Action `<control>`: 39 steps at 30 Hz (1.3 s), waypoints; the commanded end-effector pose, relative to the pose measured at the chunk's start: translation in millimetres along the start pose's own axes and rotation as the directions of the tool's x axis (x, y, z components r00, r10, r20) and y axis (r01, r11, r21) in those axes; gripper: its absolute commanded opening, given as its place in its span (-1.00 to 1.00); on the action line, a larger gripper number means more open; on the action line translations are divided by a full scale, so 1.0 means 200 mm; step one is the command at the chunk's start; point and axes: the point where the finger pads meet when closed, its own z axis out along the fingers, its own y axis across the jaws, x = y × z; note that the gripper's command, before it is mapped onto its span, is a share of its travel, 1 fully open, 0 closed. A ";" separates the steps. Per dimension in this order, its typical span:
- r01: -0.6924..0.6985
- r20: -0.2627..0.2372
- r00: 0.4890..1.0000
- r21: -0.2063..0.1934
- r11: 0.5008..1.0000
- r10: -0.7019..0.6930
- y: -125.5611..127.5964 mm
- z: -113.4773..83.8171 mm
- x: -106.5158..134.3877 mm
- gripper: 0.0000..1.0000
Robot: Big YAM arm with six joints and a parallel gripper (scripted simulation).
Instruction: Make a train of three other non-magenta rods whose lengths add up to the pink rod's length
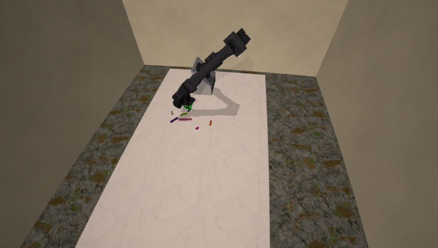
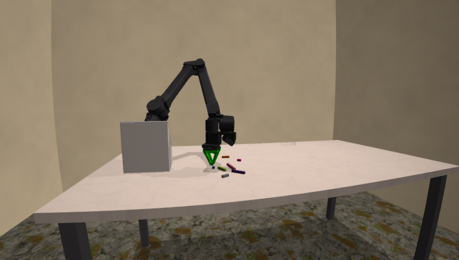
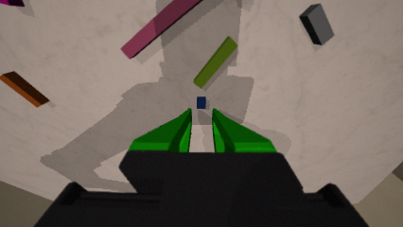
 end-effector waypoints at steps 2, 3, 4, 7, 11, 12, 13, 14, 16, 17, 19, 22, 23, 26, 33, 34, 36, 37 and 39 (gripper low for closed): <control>0.008 0.009 1.000 -0.004 1.000 -0.008 0.02 -0.01 0.00 -0.53; 0.008 0.009 1.000 -0.004 1.000 -0.008 0.02 -0.01 -0.01 -0.53; 0.008 0.009 1.000 -0.004 1.000 -0.008 0.02 -0.01 -0.01 -0.53; 0.008 0.012 1.000 -0.005 1.000 -0.008 0.02 -0.01 -0.01 -0.53; 0.011 0.014 1.000 -0.004 1.000 -0.011 0.03 -0.02 -0.03 -0.53; 0.011 0.015 1.000 -0.005 1.000 -0.011 0.03 -0.02 -0.04 -0.53; 0.011 0.016 1.000 -0.005 1.000 -0.011 0.03 -0.02 -0.04 -0.53; 0.012 0.016 1.000 -0.005 1.000 -0.012 0.03 -0.02 -0.04 -0.53; 0.013 0.016 1.000 -0.005 1.000 -0.013 0.03 -0.02 -0.04 -0.53; 0.013 0.016 1.000 -0.005 1.000 -0.013 0.03 -0.02 -0.04 -0.53; 0.013 0.016 1.000 -0.005 1.000 -0.013 0.03 -0.02 -0.04 -0.53; 0.013 0.016 1.000 -0.005 1.000 -0.013 0.03 -0.02 -0.04 -0.53; 0.013 0.016 1.000 -0.005 1.000 -0.013 0.03 -0.02 -0.04 -0.53; 0.013 0.016 1.000 -0.005 1.000 -0.013 0.03 -0.02 -0.04 -0.53; 0.013 0.016 1.000 -0.005 1.000 -0.013 0.03 -0.02 -0.04 -0.53; 0.013 0.016 1.000 -0.005 1.000 -0.013 0.03 -0.02 -0.04 -0.53; 0.013 0.016 1.000 -0.005 1.000 -0.013 0.03 -0.02 -0.04 -0.53; 0.013 0.016 1.000 -0.005 1.000 -0.013 0.03 -0.02 -0.04 -0.53; 0.013 0.016 1.000 -0.005 1.000 -0.013 0.03 -0.02 -0.04 -0.53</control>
